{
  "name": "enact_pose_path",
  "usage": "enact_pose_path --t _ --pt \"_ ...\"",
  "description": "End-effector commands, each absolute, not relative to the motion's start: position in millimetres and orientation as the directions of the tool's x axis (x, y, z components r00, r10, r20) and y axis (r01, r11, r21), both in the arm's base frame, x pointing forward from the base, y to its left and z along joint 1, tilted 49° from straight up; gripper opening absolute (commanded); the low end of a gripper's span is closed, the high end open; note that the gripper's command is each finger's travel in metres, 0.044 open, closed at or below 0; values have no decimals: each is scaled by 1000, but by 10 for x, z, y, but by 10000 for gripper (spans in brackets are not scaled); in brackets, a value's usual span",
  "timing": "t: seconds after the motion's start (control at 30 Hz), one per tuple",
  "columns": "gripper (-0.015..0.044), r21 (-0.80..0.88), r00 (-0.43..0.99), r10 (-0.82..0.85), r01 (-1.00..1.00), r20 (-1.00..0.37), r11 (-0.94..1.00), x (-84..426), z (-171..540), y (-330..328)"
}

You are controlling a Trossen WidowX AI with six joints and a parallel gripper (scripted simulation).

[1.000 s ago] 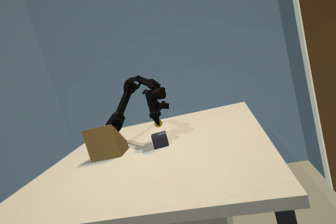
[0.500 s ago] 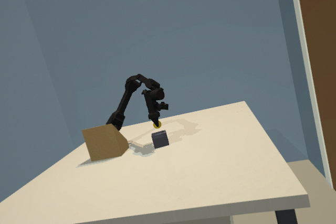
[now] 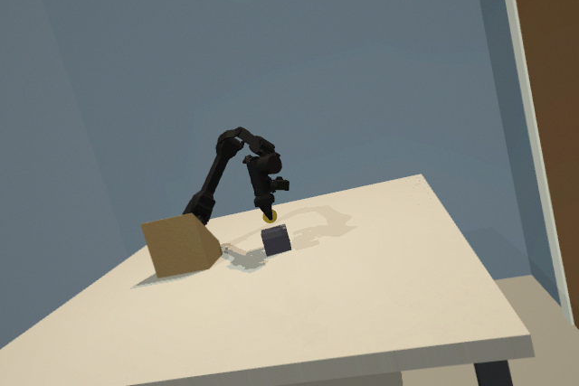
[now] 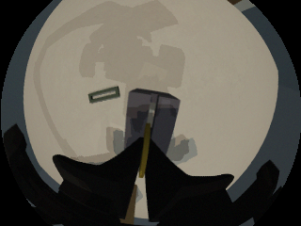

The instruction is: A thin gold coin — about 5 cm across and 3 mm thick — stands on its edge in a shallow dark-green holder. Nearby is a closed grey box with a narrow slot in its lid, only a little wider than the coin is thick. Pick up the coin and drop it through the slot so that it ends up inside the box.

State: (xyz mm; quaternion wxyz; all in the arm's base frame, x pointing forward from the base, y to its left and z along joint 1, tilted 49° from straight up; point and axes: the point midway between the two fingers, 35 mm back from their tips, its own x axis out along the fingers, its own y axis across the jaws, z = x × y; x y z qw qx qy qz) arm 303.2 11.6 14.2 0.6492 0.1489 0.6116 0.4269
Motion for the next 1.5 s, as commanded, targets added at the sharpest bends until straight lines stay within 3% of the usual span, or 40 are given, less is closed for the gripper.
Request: enact_pose_path --t 0.0,1.47 --pt "0 717 -113 737 -370 -667 591 3029 147 121" --pt "0 717 -111 738 -368 -666 592 3008 62 149"
